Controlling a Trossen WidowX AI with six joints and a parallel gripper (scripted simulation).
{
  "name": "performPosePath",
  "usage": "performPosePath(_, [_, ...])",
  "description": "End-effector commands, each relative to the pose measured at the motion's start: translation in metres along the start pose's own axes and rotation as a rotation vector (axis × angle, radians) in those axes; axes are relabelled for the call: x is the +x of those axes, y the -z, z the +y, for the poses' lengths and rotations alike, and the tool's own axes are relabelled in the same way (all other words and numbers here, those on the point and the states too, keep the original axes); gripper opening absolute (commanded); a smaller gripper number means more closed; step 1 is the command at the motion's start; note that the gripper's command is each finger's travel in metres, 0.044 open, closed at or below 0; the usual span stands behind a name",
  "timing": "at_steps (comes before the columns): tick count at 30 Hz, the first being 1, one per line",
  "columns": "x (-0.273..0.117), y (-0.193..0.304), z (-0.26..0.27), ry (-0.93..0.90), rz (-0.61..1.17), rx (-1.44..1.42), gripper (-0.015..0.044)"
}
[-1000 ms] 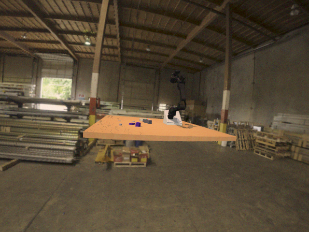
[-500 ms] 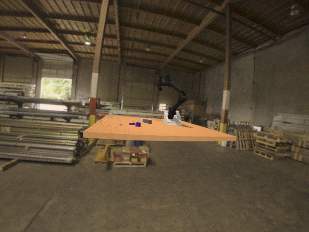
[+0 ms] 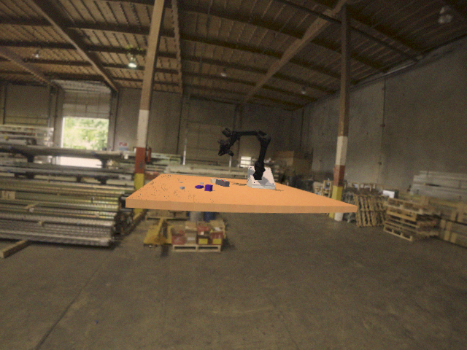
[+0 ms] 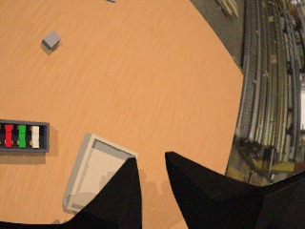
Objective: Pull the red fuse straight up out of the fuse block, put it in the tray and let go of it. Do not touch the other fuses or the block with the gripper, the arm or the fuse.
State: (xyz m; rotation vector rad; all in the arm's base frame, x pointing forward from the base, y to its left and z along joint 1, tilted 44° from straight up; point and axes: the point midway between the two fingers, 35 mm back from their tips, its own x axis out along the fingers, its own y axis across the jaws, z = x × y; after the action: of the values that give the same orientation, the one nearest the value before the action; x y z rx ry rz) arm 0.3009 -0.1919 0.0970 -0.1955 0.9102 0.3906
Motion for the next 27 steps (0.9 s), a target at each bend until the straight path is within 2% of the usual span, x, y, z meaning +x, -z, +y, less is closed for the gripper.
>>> performPosePath(1, [0.048,-0.001,0.049,-0.254,0.065,0.112,0.0074])
performPosePath(8, [0.097,0.006,0.134,-0.601,0.261,0.279,0.0074])
performPosePath(27, [0.106,0.003,0.14,-0.608,0.267,0.283,0.0074])
